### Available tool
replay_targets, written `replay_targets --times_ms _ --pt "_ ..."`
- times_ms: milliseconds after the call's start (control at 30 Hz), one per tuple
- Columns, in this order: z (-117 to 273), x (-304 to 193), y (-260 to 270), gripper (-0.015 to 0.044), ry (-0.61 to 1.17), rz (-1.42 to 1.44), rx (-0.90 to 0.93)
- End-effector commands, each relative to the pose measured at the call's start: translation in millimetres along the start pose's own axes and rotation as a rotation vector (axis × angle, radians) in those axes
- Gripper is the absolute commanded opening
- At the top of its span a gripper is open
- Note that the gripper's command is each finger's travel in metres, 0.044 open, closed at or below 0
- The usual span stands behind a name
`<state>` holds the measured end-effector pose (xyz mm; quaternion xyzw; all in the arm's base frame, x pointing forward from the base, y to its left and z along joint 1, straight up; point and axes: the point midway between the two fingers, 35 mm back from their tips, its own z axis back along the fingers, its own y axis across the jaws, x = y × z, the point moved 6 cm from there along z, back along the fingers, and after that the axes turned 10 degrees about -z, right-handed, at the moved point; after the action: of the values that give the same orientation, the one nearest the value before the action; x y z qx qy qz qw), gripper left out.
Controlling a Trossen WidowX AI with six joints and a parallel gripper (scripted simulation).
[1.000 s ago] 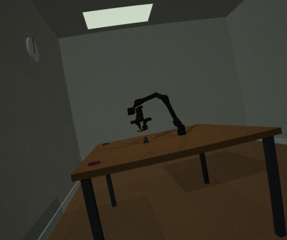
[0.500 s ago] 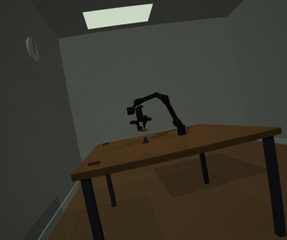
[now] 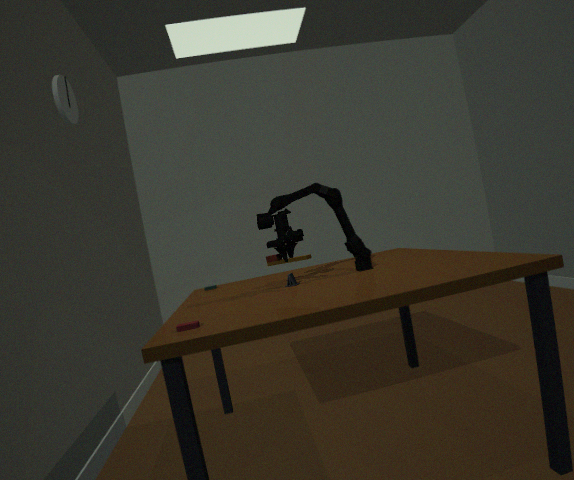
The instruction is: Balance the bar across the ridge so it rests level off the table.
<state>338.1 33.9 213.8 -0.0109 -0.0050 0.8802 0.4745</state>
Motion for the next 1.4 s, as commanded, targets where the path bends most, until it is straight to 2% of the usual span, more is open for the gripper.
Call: replay_targets --times_ms 0,1067,1367 --pt "1 13 4 0.0000 -0.002 0.164 -0.006" --pt "-42 14 12 0.0000 -0.002 0.198 -0.005" --pt "-43 13 13 0.0000 -0.002 0.199 -0.005"
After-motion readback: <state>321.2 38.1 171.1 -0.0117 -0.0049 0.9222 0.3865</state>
